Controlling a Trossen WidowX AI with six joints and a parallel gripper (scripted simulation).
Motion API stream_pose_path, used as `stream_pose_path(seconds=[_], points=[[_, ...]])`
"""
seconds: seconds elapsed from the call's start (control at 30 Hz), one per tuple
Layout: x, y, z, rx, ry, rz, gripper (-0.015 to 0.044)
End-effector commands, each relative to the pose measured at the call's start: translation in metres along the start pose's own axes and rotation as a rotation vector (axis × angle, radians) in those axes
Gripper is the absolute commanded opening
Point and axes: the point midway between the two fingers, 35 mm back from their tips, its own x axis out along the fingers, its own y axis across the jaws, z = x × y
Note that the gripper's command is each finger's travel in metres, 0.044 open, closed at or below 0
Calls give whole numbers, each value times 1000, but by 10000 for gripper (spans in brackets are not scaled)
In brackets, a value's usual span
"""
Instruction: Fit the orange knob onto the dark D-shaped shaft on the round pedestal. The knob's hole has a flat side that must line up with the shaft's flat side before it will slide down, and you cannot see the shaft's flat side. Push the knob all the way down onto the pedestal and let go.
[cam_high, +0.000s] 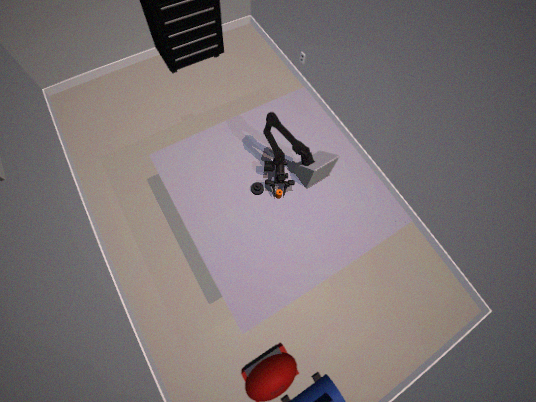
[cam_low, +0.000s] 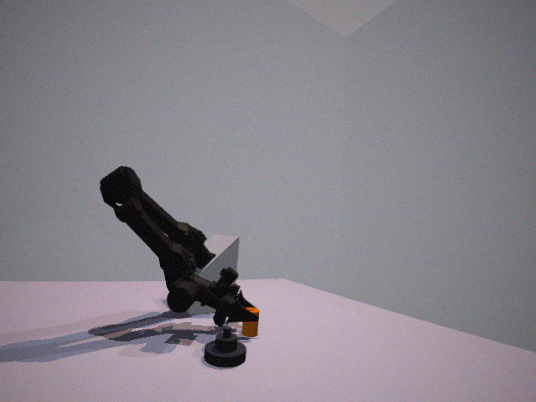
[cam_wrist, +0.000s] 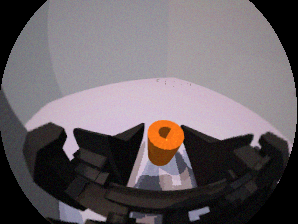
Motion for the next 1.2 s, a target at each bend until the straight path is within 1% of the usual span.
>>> stream_pose_path(seconds=[0.0, 0.53, 0.77, 1.0, 1.17], points=[[0, 0, 0, -1, -1, -1, 260], [0, 0, 0, -1, -1, -1, 260], [0, 0, 0, -1, -1, -1, 440], [0, -1, 1, -1, -1, -1, 440], [-11, -6, 35, -3, 4, 4, 440]])
